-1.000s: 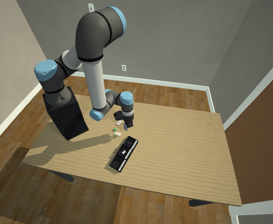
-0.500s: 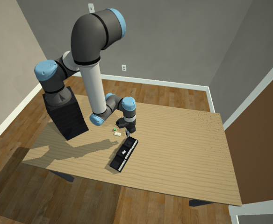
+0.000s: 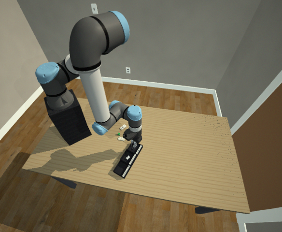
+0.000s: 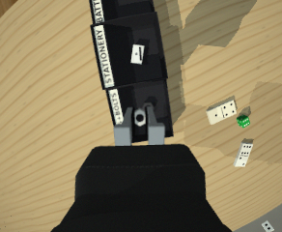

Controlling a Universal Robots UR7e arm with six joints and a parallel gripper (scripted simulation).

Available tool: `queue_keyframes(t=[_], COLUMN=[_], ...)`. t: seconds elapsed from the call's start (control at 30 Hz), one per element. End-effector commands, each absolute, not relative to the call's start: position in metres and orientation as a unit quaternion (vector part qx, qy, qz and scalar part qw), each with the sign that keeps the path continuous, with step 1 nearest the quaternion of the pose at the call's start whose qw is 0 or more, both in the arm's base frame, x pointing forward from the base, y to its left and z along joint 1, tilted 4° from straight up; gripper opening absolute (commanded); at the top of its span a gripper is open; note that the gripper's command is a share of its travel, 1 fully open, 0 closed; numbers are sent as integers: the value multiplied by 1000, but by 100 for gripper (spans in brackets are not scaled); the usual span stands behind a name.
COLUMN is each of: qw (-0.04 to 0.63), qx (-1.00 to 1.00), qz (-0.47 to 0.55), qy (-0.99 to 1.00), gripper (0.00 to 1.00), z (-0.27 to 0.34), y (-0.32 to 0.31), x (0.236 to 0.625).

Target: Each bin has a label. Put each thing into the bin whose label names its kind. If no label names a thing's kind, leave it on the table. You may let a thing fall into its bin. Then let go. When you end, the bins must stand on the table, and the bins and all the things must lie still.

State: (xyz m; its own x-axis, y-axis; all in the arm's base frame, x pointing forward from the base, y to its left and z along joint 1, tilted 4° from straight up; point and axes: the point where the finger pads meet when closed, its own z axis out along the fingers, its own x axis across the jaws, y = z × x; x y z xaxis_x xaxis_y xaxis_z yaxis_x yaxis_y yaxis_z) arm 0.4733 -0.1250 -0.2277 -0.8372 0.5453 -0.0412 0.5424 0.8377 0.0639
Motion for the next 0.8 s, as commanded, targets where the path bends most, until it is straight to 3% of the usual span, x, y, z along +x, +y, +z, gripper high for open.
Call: queue_keyframes(t=[0.0,0.77], qw=[25,26], qx=[215,215], qz=[30,29], qy=[976,976], gripper=[34,34], z=[-228,-228], y=[-121,-116], x=[470,470])
